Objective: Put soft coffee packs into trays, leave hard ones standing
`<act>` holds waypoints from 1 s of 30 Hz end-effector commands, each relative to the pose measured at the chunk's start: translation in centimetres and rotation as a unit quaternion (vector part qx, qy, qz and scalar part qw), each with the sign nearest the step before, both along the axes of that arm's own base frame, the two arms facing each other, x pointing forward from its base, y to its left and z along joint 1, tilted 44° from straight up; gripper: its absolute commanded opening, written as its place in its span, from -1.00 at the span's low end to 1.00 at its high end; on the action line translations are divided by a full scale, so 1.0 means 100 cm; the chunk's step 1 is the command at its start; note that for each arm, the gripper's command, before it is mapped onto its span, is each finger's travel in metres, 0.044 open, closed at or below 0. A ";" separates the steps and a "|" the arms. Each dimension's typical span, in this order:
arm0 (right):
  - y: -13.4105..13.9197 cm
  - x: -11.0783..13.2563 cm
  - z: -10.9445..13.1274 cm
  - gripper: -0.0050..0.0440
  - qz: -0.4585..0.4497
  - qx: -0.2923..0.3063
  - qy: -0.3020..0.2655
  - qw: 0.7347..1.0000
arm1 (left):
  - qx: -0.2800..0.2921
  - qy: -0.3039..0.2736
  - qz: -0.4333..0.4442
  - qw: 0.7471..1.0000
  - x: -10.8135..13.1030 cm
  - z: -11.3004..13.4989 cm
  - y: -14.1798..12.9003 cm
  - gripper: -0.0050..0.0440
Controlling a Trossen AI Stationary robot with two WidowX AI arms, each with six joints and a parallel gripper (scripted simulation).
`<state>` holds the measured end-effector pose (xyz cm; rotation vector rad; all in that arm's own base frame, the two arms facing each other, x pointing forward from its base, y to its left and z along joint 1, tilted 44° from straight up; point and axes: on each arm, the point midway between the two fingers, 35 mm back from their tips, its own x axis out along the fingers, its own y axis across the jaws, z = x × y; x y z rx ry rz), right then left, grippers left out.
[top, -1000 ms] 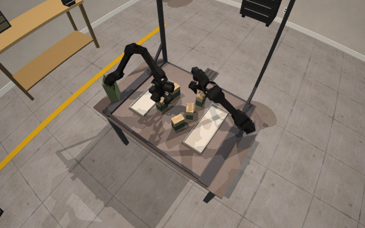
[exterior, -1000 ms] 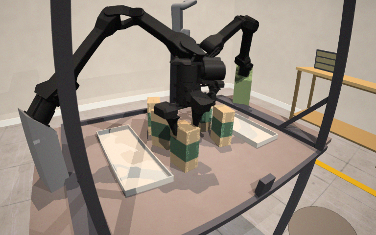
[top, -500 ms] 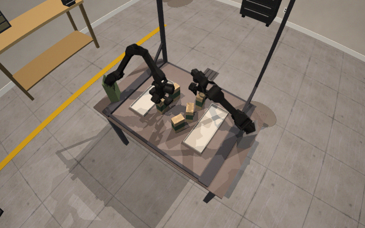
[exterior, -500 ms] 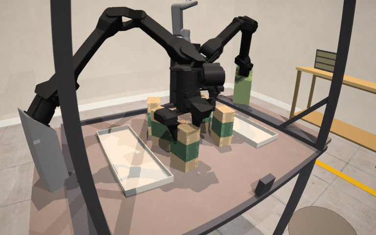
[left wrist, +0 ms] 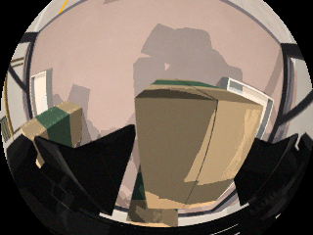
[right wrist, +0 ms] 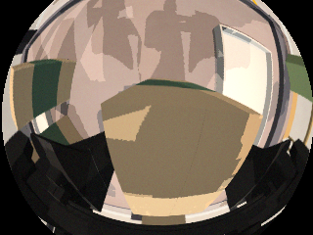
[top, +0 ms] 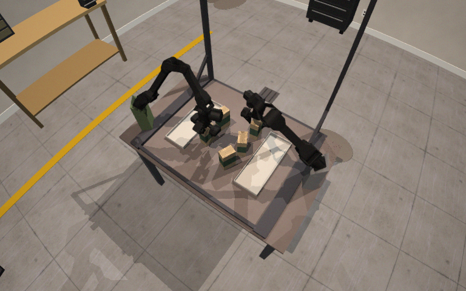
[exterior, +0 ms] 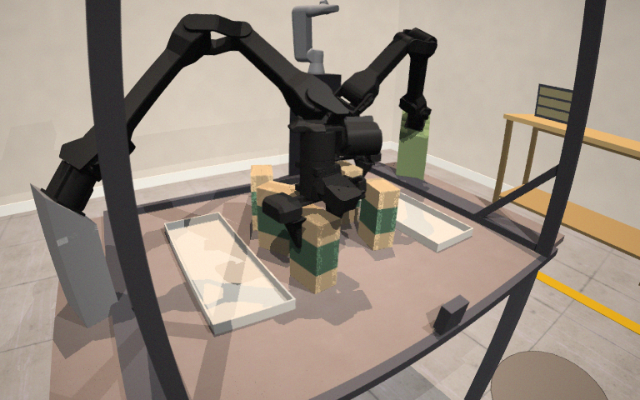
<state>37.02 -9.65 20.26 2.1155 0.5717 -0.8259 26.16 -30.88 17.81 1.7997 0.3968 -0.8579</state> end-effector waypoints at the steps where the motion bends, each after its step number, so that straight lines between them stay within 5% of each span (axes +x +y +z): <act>1: -0.001 0.000 0.006 0.74 -0.003 -0.004 -0.008 1.000 | -0.002 -0.001 -0.001 1.000 0.005 -0.002 0.000 0.72; 16: -0.001 0.000 0.006 0.74 -0.003 -0.004 -0.008 1.000 | -0.002 -0.001 -0.001 1.000 0.005 -0.003 -0.001 0.72; 17: -0.001 0.000 0.006 -0.28 -0.003 -0.004 -0.008 1.000 | -0.002 -0.001 -0.001 1.000 0.005 -0.003 -0.001 0.72; 22: -0.001 0.000 0.006 -0.28 -0.003 -0.004 -0.008 1.000 | -0.002 -0.001 -0.001 1.000 0.005 -0.003 -0.001 0.72; 23: -0.001 0.000 0.006 -0.28 -0.003 -0.004 -0.008 1.000 | -0.002 -0.001 -0.001 1.000 0.005 -0.003 -0.001 -0.30; 30: -0.001 0.000 0.006 -0.28 -0.003 -0.004 -0.008 1.000 | -0.002 -0.001 -0.001 1.000 0.005 -0.003 -0.001 -0.30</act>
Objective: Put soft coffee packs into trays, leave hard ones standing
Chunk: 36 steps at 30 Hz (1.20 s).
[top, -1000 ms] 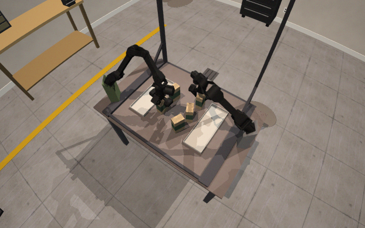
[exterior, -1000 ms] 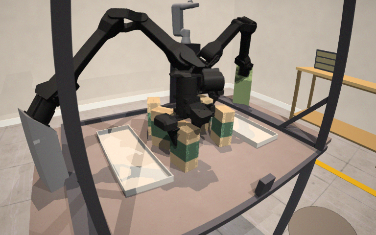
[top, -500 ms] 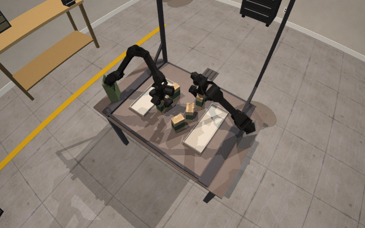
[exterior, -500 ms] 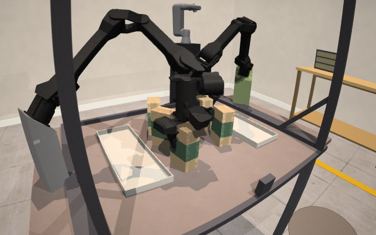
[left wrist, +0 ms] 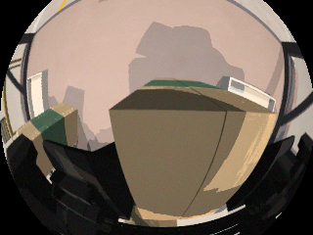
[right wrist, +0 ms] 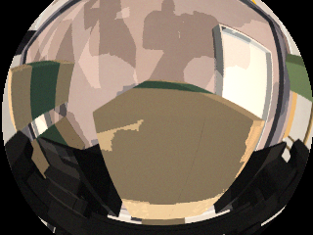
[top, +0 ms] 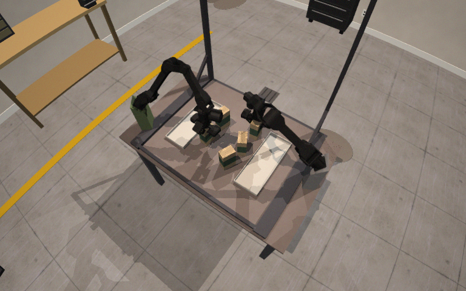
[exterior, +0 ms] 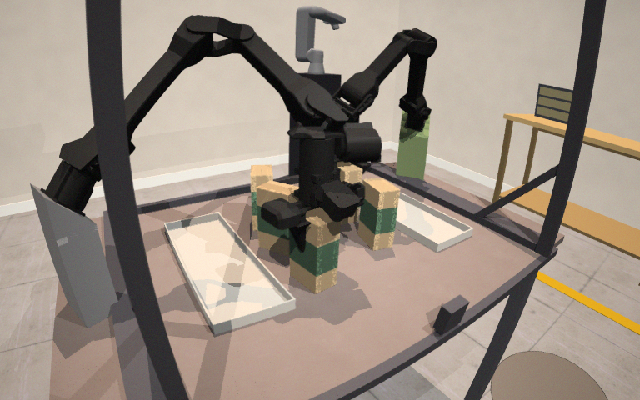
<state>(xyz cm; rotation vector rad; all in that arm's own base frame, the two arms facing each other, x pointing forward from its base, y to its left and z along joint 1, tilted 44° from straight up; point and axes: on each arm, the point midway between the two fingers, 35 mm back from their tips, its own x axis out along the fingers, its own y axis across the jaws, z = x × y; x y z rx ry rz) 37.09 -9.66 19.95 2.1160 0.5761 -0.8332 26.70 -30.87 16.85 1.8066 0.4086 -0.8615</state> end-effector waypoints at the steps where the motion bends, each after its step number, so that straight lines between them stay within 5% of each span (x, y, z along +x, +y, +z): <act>1: -0.001 -0.001 0.009 -0.28 -0.003 -0.005 -0.011 1.000 | -0.008 -0.004 -0.002 1.000 0.000 0.006 -0.001 -0.30; 22: -0.001 -0.001 0.009 -0.28 -0.003 -0.005 -0.011 1.000 | -0.008 -0.004 -0.002 1.000 0.000 0.006 -0.001 -0.30; 23: -0.001 -0.001 0.009 0.74 -0.003 -0.005 -0.011 1.000 | -0.008 -0.004 -0.002 1.000 0.000 0.006 -0.001 -0.30; 30: -0.001 -0.001 0.009 0.74 -0.003 -0.005 -0.011 1.000 | -0.008 -0.004 -0.002 1.000 0.000 0.006 -0.001 -0.30; 31: -0.001 -0.001 0.009 0.74 -0.003 -0.005 -0.011 1.000 | -0.008 -0.004 -0.002 1.000 0.000 0.006 -0.001 0.72; 36: -0.001 -0.001 0.009 0.74 -0.003 -0.005 -0.011 1.000 | -0.008 -0.004 -0.002 1.000 0.000 0.006 -0.001 0.72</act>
